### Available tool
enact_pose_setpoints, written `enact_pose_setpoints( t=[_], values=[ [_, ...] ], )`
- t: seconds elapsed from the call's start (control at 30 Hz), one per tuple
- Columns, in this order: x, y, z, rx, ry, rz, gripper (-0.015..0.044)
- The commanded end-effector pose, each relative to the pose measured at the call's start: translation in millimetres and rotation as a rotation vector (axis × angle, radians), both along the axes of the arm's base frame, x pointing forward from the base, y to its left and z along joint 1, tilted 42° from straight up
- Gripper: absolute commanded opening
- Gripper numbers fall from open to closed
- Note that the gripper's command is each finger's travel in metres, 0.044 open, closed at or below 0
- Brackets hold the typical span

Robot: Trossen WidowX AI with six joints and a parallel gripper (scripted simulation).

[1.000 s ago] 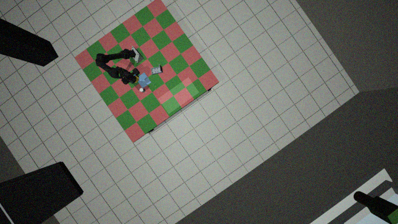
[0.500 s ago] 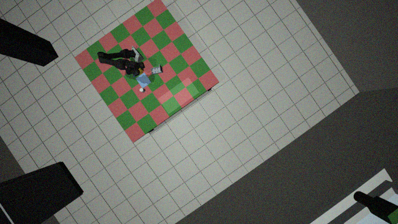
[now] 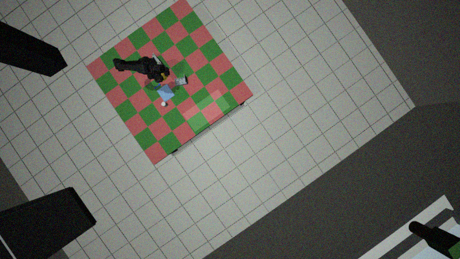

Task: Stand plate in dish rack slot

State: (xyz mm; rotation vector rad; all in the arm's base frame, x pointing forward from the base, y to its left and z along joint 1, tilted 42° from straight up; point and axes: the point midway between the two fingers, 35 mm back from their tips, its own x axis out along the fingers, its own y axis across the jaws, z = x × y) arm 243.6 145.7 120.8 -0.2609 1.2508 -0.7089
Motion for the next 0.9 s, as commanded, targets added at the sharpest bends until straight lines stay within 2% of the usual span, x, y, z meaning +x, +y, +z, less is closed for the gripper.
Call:
enact_pose_setpoints(
  t=[0.0,0.43,0.87],
  values=[
    [-1,-6,-10,0.032,0.072,0.009,0.0000],
    [-1,-23,-46,0.220,0.321,0.131,0.0000],
    [-1,-35,-75,0.448,0.472,0.320,0.0000]
  ],
)
